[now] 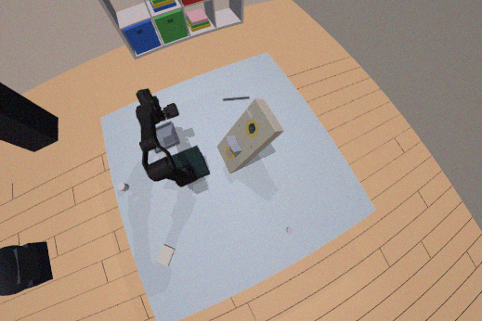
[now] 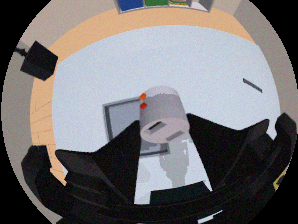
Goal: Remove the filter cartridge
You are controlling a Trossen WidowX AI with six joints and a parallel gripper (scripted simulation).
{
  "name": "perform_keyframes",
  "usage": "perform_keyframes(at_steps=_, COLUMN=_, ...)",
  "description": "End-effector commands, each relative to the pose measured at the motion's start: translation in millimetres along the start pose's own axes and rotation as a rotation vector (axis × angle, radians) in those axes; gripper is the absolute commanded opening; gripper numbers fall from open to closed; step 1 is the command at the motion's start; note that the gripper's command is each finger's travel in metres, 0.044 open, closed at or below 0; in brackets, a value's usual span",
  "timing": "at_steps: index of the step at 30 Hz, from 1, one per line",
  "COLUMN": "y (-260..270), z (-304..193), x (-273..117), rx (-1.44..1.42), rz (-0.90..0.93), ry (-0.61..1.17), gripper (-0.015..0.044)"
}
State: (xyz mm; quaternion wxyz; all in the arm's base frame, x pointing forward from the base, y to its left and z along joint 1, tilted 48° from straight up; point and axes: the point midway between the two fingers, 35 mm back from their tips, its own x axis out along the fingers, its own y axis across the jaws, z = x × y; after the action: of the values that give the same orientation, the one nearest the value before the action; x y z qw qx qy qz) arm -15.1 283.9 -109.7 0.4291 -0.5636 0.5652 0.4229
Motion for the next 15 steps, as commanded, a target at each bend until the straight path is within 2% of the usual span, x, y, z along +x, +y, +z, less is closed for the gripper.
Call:
perform_keyframes(at_steps=1, y=19, z=-10, x=14, rx=-0.07, rz=0.043, ry=0.0, gripper=0.0)
perform_keyframes(at_steps=9, y=56, z=-40, x=42, rx=-0.216, rz=0.129, ry=0.01, gripper=0.0)
perform_keyframes(at_steps=15, y=59, z=-44, x=48, rx=-0.228, rz=0.137, ry=0.011, gripper=0.0)
